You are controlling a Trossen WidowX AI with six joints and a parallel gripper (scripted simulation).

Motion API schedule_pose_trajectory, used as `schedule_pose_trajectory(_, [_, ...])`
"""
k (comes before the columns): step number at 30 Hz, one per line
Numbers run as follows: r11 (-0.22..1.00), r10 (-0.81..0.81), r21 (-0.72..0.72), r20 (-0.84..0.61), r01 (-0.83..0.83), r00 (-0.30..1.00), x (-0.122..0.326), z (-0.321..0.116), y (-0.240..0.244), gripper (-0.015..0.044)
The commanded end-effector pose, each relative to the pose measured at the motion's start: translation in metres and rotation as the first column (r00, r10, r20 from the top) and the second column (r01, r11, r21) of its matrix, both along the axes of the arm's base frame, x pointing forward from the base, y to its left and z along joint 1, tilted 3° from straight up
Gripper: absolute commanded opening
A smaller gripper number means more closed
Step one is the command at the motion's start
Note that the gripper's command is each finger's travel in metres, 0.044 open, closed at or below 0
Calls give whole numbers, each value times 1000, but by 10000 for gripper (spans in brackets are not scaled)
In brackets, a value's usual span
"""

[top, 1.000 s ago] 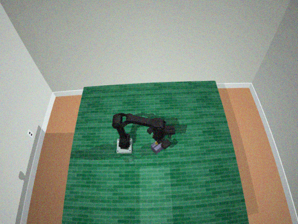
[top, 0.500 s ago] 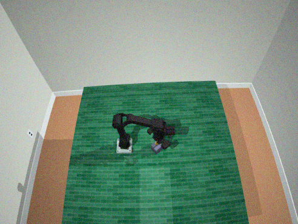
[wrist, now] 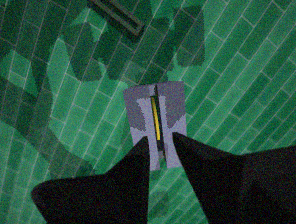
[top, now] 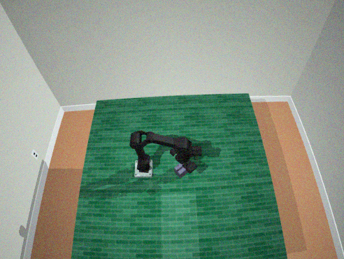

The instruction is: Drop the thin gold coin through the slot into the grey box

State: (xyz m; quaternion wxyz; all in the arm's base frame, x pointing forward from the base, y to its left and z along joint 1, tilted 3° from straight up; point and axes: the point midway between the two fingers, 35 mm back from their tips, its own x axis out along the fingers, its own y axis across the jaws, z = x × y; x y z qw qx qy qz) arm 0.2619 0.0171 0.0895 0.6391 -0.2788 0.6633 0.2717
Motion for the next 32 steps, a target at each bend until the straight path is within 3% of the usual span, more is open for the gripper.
schedule_pose_trajectory(1, [1000, 0, 0, 1, 0, 1000, 0, 0, 0, 161])
schedule_pose_trajectory(8, [1000, 0, 0, 1, 0, 1000, 0, 0, 0, 161])
schedule_pose_trajectory(19, [1000, 1, 0, -3, -1, 1000, 0, 34, 1, 440])
schedule_pose_trajectory(22, [1000, 1, -1, -9, -1, 1000, -2, 60, 1, 440])
schedule_pose_trajectory(32, [1000, 1, -1, -9, -1, 1000, -2, 62, 1, 440])
